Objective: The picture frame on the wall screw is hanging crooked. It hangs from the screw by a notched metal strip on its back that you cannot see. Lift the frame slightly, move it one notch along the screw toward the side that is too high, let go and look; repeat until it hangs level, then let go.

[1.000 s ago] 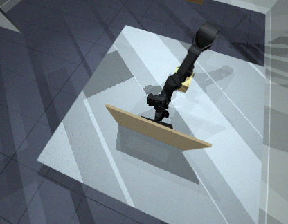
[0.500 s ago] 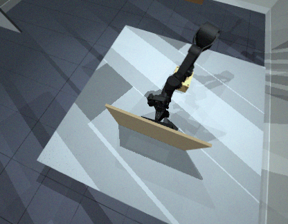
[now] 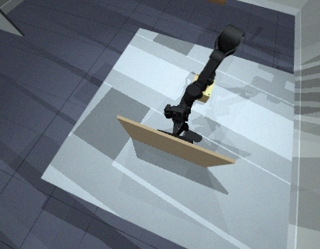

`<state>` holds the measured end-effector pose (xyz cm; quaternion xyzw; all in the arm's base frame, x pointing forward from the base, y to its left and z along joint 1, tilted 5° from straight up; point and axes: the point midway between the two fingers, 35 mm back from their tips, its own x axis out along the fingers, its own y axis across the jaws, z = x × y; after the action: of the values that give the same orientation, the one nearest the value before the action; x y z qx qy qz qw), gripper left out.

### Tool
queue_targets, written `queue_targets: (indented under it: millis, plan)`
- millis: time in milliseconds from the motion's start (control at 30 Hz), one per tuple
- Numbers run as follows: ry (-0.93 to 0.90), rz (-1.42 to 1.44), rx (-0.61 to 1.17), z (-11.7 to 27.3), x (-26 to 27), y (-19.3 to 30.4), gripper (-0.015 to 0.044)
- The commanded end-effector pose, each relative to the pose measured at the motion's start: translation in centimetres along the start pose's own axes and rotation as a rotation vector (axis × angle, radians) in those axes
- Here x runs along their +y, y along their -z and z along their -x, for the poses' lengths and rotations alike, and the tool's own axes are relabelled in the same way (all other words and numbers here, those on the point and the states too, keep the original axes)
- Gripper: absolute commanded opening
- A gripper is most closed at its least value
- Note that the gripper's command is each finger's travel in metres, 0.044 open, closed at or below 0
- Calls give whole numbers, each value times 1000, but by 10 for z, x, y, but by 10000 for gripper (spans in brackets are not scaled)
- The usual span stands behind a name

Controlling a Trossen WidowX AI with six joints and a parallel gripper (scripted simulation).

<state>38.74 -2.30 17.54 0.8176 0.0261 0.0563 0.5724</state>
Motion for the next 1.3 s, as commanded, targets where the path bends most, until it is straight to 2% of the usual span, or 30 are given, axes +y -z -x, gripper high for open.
queue_targets:
  millis: [0, 1267]
  plan:
    - [-15, 8, 1, 0, 4, 3, 0]
    - [-15, 8, 1, 0, 0, 2, 0]
